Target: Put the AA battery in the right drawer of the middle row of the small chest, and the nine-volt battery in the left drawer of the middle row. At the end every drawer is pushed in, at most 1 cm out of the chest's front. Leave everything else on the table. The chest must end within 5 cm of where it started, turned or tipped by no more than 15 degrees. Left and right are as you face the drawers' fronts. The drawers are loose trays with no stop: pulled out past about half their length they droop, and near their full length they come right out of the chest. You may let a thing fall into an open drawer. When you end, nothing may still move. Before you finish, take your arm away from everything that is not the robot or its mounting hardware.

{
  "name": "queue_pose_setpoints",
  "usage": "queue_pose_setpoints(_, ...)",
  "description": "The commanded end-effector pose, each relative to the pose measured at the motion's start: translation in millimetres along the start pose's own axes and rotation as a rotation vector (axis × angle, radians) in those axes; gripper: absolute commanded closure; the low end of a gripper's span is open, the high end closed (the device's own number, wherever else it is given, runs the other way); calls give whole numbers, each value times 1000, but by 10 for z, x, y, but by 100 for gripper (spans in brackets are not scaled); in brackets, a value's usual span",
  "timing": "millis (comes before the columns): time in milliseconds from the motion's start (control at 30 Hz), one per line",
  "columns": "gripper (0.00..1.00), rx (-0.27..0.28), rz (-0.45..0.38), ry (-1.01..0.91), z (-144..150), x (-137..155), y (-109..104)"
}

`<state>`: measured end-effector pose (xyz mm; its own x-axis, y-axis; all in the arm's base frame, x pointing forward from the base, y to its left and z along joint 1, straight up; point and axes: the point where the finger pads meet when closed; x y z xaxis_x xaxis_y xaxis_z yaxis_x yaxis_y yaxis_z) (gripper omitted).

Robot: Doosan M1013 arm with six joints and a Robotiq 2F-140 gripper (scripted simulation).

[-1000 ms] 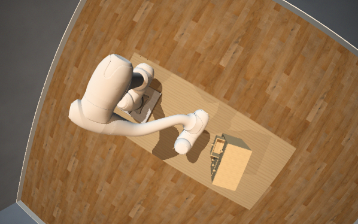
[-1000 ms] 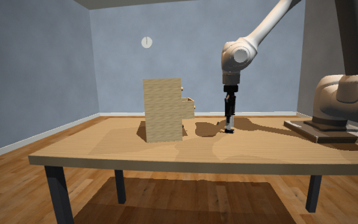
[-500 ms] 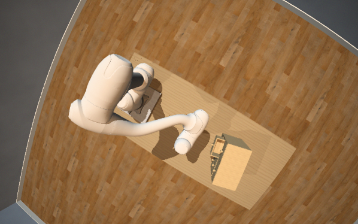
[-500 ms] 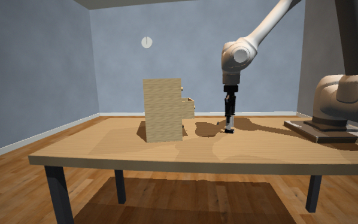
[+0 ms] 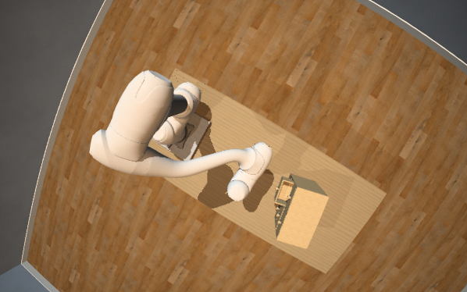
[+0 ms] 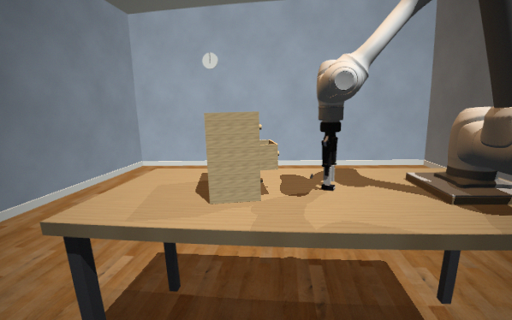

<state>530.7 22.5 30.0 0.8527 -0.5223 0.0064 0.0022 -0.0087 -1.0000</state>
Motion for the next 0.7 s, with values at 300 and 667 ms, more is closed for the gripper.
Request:
queue_pose_setpoints(300,74,1,2,-1,-9,-11,17)
queue_pose_setpoints(667,74,1,2,-1,-9,-11,167)
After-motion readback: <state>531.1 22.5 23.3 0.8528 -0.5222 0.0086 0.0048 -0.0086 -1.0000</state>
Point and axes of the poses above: the point where the finger pads meet when closed, its own y axis out along the fingers, its own z axis across the jaws, x = y × z, and after that the axes turned 7 degrees about y, right-handed
